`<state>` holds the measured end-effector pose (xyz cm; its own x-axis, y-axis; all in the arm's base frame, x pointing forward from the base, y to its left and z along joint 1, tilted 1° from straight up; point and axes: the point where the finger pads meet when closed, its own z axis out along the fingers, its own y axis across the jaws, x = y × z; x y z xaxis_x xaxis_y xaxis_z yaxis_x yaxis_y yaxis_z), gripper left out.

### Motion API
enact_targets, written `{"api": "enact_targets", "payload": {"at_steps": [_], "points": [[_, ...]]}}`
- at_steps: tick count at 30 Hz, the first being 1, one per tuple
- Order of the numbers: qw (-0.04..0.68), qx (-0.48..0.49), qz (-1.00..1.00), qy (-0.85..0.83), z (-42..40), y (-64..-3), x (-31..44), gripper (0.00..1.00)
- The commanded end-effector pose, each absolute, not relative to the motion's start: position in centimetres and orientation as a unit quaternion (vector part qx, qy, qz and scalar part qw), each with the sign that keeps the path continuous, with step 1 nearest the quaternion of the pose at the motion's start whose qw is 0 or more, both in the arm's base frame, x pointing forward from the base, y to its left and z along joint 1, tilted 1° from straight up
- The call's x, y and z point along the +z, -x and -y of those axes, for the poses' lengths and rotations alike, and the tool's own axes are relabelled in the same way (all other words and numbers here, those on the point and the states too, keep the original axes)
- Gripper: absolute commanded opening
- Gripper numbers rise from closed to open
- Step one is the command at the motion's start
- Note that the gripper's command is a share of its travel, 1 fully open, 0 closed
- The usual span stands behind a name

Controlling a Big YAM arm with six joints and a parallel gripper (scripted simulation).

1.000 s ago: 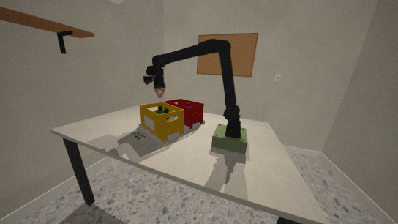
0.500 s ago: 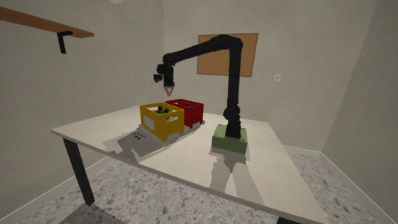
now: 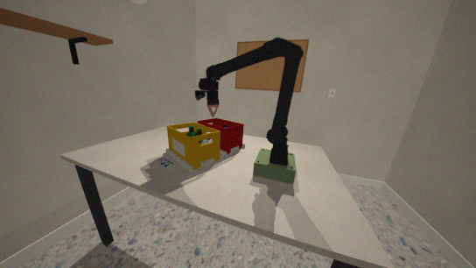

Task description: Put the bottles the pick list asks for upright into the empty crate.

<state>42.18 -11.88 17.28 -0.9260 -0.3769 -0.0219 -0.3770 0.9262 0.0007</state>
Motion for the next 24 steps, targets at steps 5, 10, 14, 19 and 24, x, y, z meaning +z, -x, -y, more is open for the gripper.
{"api": "enact_targets", "payload": {"at_steps": [5, 10, 14, 19, 24], "points": [[0.02, -0.003, -0.979, 0.202, 13.0, -39.7, 17.8, 0.61], [0.019, -0.003, -0.979, 0.202, 13.7, -37.3, 17.6, 0.61], [0.018, -0.003, -0.979, 0.202, 14.3, -35.4, 17.6, 0.61], [0.02, -0.004, -0.979, 0.202, 14.5, -35.0, 17.4, 0.61], [0.009, 0.004, -0.977, 0.213, 13.6, -35.3, 16.3, 0.61]]}}
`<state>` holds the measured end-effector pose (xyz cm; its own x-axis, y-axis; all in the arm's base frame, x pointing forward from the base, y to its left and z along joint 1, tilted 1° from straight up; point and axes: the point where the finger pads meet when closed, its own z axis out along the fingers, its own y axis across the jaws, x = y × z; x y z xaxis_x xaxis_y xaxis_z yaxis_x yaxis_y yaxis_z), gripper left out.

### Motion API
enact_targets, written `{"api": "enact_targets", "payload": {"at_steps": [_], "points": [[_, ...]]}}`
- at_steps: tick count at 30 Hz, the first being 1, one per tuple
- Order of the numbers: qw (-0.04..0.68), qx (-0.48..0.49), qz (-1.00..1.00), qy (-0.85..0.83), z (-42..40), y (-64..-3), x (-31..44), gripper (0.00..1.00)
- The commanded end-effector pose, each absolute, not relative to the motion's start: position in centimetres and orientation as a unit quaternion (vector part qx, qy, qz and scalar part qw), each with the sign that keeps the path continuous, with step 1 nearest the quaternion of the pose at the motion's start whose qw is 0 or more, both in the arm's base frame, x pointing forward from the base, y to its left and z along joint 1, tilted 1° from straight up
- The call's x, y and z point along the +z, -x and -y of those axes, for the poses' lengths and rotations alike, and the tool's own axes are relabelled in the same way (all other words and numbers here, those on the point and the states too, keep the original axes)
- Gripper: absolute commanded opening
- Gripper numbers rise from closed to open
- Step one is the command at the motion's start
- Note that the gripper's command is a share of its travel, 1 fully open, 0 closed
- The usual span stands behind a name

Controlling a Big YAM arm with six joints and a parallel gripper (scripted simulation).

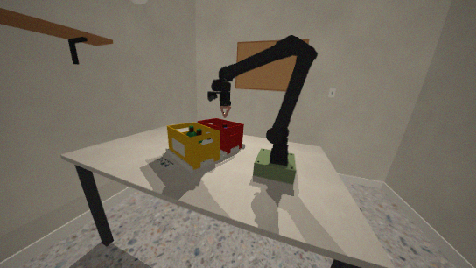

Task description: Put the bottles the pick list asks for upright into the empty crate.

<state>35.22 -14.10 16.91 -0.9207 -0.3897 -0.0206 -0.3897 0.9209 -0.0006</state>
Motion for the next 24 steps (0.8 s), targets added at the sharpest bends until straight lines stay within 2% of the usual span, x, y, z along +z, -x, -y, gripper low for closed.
{"api": "enact_targets", "payload": {"at_steps": [1, 24], "points": [[0.016, -0.001, -0.978, 0.21, 13.81, -35.0, 16.99, 0.61], [0.017, -0.002, -0.979, 0.205, 14.09, -34.6, 16.71, 0.61]]}}
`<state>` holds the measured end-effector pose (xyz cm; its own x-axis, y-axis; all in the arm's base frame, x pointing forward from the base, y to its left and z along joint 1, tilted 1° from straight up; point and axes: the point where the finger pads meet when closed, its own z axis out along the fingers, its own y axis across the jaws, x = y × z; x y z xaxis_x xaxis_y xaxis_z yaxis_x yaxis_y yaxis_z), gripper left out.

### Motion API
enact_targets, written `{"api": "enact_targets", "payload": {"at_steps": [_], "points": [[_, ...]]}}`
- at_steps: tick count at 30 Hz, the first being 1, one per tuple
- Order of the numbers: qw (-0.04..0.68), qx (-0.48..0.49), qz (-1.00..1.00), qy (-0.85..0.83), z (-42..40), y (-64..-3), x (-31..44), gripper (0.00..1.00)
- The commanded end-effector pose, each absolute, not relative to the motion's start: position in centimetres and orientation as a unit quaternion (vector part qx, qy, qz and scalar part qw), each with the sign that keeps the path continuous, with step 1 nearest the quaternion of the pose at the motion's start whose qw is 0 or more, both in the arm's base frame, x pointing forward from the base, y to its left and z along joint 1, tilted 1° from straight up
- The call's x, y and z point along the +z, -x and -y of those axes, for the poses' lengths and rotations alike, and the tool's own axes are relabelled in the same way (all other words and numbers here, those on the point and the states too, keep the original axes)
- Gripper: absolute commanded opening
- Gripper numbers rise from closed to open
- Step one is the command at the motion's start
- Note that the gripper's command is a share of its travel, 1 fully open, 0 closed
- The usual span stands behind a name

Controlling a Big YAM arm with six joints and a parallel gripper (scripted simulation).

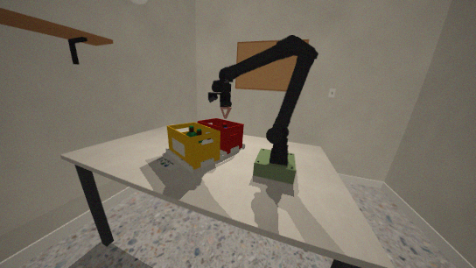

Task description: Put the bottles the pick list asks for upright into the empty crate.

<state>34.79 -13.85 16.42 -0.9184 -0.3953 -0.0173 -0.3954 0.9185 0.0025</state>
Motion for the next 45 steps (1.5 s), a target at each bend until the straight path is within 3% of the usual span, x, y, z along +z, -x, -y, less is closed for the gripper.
{"api": "enact_targets", "payload": {"at_steps": [1, 45], "points": [[0.017, -0.002, -0.979, 0.205, 14.1, -34.6, 16.7, 0.61], [0.007, 0.005, -0.979, 0.204, 13.9, -34.7, 12.3, 0.61]]}}
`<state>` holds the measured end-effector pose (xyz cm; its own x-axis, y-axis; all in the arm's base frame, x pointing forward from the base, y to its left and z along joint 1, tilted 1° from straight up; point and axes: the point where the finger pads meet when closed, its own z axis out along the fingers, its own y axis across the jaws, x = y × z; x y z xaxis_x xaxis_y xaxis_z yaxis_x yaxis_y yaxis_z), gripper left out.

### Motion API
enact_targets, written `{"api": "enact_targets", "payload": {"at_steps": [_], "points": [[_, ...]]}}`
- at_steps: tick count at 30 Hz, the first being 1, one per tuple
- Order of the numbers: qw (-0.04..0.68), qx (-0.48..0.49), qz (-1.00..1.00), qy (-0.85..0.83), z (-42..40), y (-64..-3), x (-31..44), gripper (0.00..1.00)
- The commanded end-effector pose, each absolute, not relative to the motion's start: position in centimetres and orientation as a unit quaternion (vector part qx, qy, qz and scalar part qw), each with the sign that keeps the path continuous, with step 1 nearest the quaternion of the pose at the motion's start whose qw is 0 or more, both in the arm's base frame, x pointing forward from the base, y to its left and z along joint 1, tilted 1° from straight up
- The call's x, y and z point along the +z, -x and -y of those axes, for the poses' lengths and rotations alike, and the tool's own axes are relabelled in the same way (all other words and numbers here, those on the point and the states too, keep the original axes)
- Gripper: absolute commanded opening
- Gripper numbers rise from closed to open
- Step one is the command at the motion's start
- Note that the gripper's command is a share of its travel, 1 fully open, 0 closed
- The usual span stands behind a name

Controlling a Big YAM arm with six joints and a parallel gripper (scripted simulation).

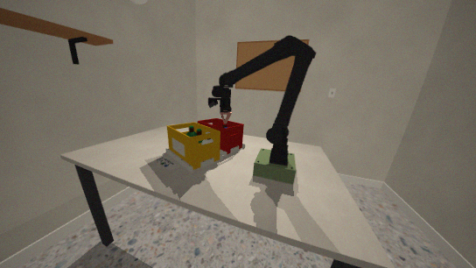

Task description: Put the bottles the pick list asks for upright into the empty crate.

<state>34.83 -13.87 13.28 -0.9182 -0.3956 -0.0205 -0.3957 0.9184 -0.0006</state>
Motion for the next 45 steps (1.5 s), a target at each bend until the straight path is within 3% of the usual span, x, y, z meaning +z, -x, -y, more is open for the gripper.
{"api": "enact_targets", "payload": {"at_steps": [1, 45], "points": [[0.007, 0.005, -0.979, 0.204, 13.9, -34.7, 12.1, 0.61], [0.006, 0.005, -0.979, 0.204, 13.6, -34.8, 7.1, 0.61]]}}
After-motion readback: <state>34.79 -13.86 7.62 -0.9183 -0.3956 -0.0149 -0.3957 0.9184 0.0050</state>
